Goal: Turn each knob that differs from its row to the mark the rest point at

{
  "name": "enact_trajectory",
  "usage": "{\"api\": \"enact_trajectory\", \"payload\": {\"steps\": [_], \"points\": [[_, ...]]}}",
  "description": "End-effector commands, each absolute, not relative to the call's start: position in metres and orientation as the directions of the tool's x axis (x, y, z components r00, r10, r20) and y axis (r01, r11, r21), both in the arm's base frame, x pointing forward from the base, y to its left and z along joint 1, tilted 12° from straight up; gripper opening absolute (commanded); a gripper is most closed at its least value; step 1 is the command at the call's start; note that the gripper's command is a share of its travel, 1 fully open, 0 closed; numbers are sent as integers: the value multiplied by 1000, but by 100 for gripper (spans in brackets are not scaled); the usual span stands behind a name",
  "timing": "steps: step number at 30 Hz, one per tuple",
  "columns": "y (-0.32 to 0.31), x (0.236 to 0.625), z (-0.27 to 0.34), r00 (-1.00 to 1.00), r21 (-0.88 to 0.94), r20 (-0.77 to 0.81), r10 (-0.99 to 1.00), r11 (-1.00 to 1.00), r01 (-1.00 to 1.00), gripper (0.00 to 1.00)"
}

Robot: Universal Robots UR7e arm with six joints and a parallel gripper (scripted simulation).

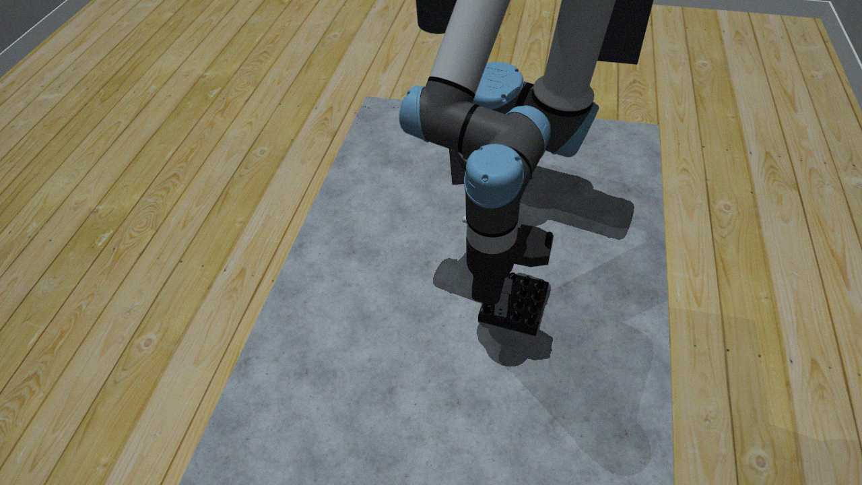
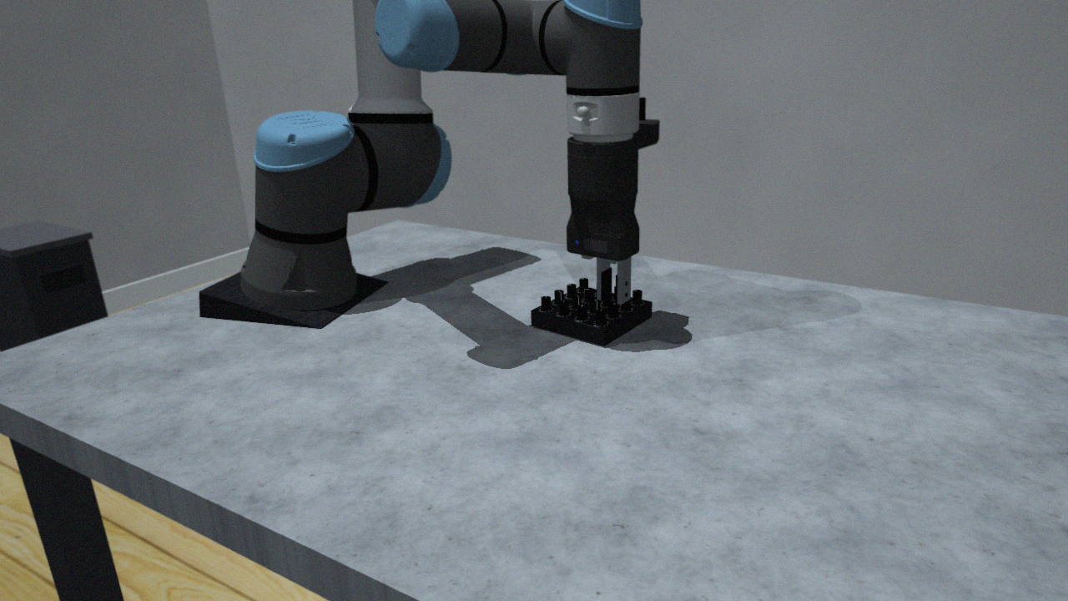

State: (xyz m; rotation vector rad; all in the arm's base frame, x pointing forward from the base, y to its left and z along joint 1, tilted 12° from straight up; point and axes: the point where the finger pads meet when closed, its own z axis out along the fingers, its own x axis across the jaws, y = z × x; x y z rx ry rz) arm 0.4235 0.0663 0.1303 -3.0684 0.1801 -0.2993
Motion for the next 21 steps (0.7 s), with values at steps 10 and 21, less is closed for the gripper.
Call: {"api": "enact_trajectory", "payload": {"steps": [10, 21], "points": [[66, 424, 130, 974, -64, 191, -121, -992, -111, 46], [67, 425, 124, 974, -64, 191, -121, -992, -111, 46]]}}
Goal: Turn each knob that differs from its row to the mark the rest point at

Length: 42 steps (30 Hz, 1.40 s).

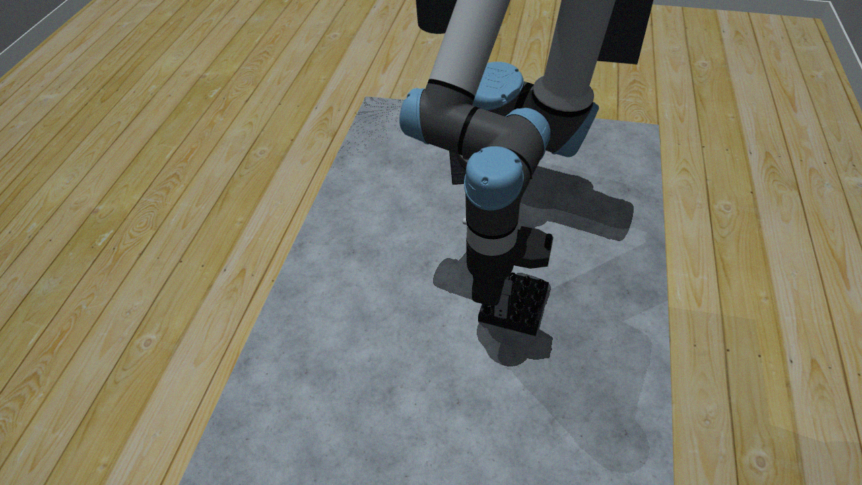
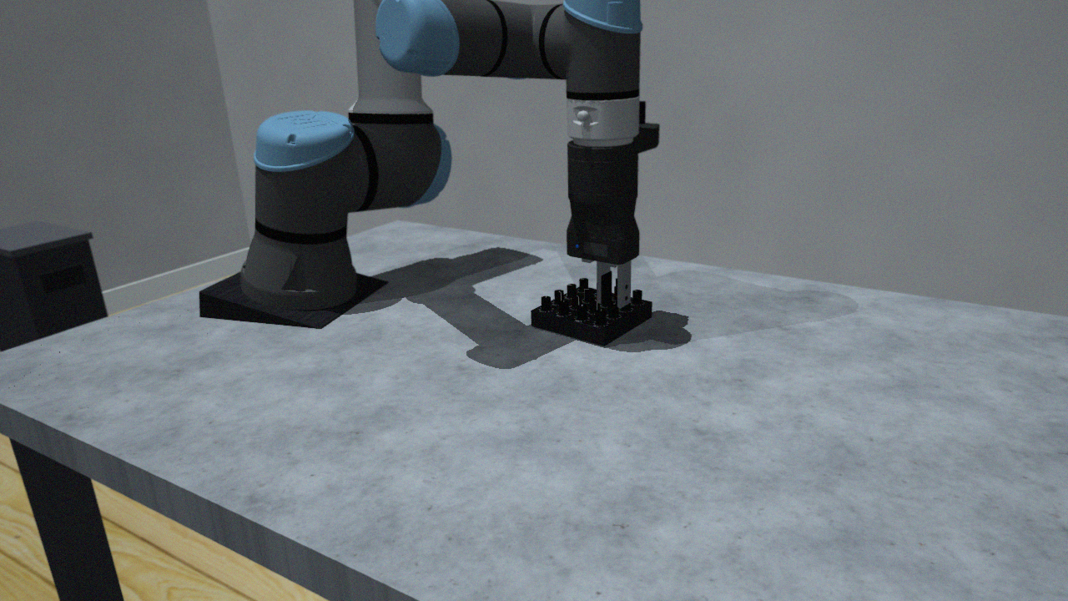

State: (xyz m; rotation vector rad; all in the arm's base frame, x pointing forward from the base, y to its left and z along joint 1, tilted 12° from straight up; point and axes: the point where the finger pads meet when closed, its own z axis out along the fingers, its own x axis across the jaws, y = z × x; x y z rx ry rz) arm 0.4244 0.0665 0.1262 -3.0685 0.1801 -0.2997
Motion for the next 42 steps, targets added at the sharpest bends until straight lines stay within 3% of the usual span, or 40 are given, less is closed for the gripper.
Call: {"api": "enact_trajectory", "payload": {"steps": [1, 42], "points": [[67, 425, 124, 974, -64, 191, -121, -992, -111, 46], [67, 427, 117, 974, -64, 191, -121, -992, -111, 46]]}}
